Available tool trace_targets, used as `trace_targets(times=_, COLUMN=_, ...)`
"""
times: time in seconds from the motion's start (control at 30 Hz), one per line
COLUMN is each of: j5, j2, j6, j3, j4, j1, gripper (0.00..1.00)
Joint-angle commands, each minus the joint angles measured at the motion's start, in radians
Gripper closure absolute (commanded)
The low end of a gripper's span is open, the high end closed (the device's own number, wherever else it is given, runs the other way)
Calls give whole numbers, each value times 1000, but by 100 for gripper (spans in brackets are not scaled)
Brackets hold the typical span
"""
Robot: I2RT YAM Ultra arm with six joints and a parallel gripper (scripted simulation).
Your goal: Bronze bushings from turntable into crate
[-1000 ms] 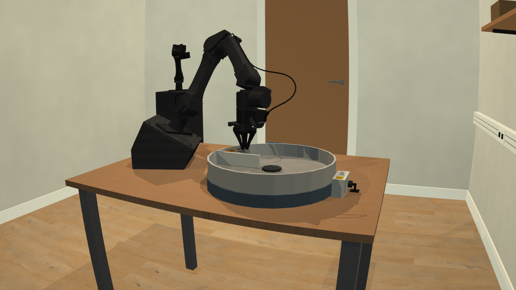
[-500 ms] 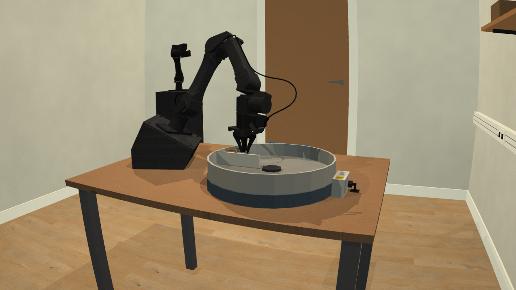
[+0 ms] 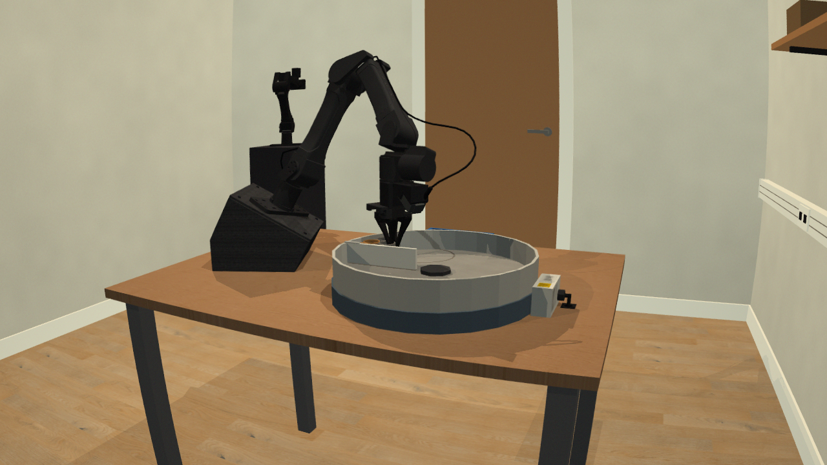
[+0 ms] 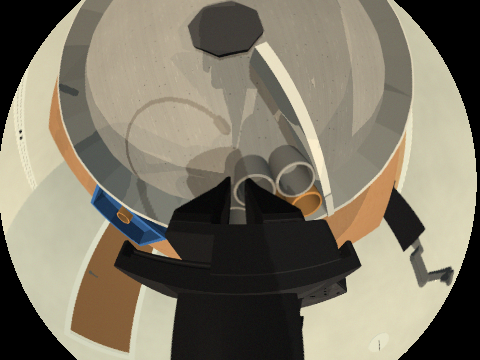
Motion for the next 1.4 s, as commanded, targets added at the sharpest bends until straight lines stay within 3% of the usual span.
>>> trace_targets(times=0.0, j5=14, j2=1, j6=9, j3=0, j4=14, j1=-2, gripper=85)
trace_targets(times=1.37, j5=15, j2=-3, j6=10, j3=-1, j4=23, j1=-1, gripper=85)
